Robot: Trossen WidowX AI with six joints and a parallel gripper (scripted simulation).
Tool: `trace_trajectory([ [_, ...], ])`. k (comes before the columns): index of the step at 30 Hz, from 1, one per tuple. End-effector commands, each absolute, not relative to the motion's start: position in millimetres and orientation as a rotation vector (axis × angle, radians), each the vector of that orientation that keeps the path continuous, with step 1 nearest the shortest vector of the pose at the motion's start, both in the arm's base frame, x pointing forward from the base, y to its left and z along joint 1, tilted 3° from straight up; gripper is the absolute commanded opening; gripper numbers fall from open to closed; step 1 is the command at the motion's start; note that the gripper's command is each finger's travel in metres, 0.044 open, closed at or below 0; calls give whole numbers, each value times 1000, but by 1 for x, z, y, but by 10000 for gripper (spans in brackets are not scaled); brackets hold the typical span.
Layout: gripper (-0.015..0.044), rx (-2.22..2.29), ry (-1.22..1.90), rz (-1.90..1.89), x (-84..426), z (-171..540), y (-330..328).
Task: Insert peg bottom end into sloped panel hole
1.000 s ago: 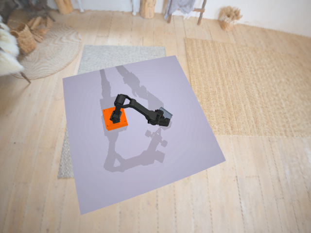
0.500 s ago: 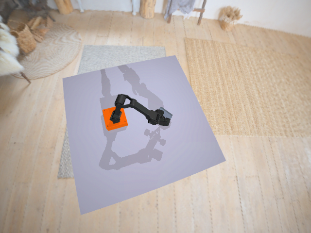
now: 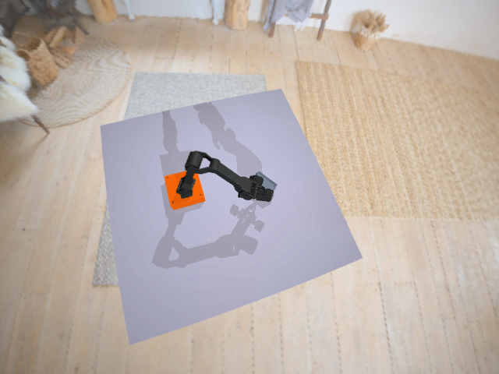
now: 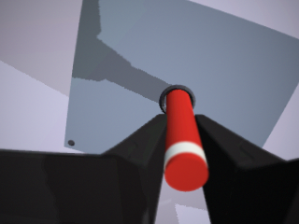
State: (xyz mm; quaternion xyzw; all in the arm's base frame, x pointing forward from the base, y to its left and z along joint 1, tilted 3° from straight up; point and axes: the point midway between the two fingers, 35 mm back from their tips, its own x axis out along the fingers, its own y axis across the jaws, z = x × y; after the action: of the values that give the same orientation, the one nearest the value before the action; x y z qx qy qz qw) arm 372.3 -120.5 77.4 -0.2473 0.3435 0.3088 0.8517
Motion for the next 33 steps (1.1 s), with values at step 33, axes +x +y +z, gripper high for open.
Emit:
trace_trajectory([
  [33,0,-521,723,649,379,69,-116],
])
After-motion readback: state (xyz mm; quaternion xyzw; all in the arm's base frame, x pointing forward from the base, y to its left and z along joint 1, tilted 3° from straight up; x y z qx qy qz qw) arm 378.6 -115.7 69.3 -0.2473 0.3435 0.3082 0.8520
